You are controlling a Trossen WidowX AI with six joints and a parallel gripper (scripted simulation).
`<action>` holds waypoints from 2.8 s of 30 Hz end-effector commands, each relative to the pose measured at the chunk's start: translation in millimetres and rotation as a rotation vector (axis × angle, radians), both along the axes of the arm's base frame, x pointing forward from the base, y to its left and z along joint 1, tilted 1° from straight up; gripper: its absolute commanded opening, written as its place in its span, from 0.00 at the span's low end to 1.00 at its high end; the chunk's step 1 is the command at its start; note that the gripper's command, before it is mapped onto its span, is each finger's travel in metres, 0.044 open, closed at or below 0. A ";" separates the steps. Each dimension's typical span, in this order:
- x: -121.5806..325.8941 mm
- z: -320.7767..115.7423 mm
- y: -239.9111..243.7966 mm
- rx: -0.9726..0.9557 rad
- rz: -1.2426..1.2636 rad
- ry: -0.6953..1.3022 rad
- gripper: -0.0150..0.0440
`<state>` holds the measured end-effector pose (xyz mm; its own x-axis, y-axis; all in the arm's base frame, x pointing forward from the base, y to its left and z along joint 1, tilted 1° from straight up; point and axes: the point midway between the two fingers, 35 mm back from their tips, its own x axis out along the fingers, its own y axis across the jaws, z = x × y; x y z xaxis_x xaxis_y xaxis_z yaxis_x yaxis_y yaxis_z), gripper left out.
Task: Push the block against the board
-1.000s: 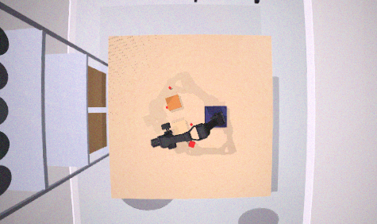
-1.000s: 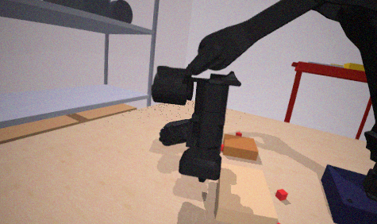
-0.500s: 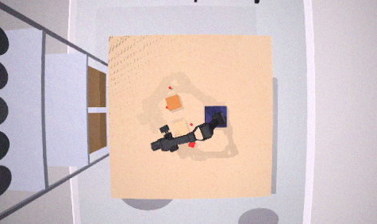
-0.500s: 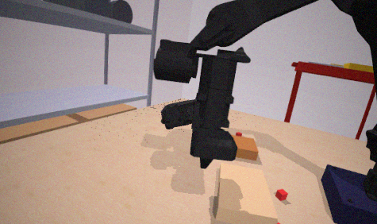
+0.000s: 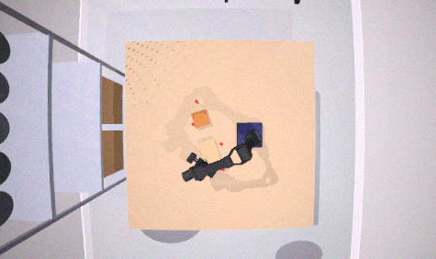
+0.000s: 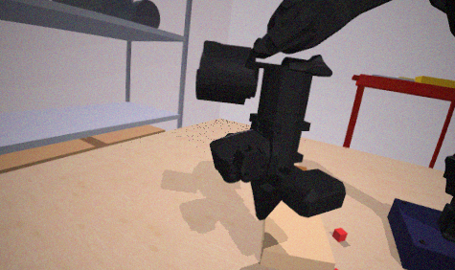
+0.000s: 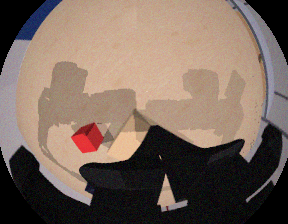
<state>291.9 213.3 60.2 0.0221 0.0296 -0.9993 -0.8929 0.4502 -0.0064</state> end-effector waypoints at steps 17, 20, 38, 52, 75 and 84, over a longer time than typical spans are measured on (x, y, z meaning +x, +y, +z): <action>-59.5 -1.9 17.9 -0.014 0.697 -0.018 0.25; -68.2 -2.5 19.5 -0.015 0.800 -0.020 0.25; -77.4 -58.5 22.6 -0.017 0.919 -0.023 0.25; -68.2 -58.7 9.7 -0.019 0.919 -0.023 0.25; -48.7 -59.3 -23.8 -0.022 0.919 -0.023 0.25; -42.3 -59.6 -37.4 -0.023 0.919 -0.023 0.25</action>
